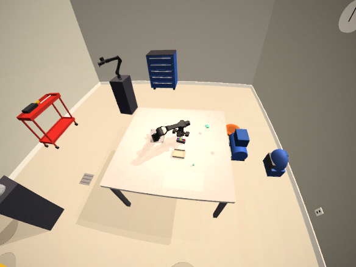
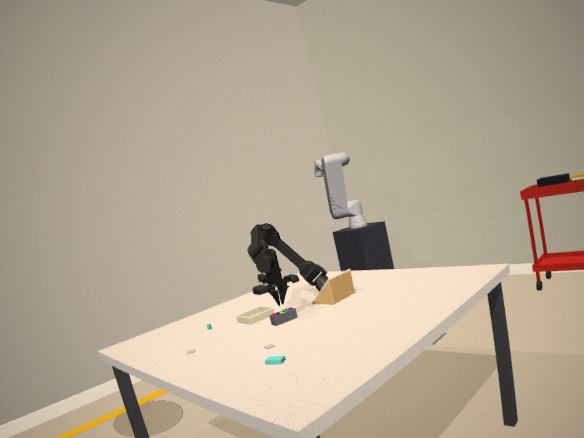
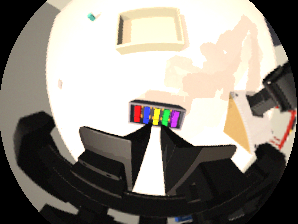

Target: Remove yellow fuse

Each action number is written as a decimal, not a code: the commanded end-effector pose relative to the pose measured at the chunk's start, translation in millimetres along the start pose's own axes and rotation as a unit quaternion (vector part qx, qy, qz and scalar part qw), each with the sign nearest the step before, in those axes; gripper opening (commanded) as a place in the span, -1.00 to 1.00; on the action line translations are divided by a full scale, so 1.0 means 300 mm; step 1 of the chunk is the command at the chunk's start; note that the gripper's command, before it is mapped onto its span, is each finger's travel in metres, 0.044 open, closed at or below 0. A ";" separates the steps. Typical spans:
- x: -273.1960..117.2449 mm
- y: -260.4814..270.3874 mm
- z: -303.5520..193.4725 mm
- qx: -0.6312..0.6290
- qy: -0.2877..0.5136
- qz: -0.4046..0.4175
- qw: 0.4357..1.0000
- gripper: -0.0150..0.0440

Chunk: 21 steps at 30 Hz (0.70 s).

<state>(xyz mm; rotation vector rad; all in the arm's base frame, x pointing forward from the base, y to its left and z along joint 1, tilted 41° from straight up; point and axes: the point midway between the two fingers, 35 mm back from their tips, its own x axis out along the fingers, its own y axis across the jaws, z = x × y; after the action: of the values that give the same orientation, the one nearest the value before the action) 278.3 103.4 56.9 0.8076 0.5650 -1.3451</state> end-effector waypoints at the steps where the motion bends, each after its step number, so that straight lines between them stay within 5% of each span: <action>1: 0.010 0.000 0.004 -0.001 -0.001 0.003 1.000 -0.29; 21: 0.074 0.000 0.009 -0.001 -0.001 0.003 1.000 -0.29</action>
<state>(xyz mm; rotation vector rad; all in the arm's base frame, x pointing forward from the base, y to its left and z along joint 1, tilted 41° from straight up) 281.8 89.7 42.7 0.8094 0.5635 -1.3441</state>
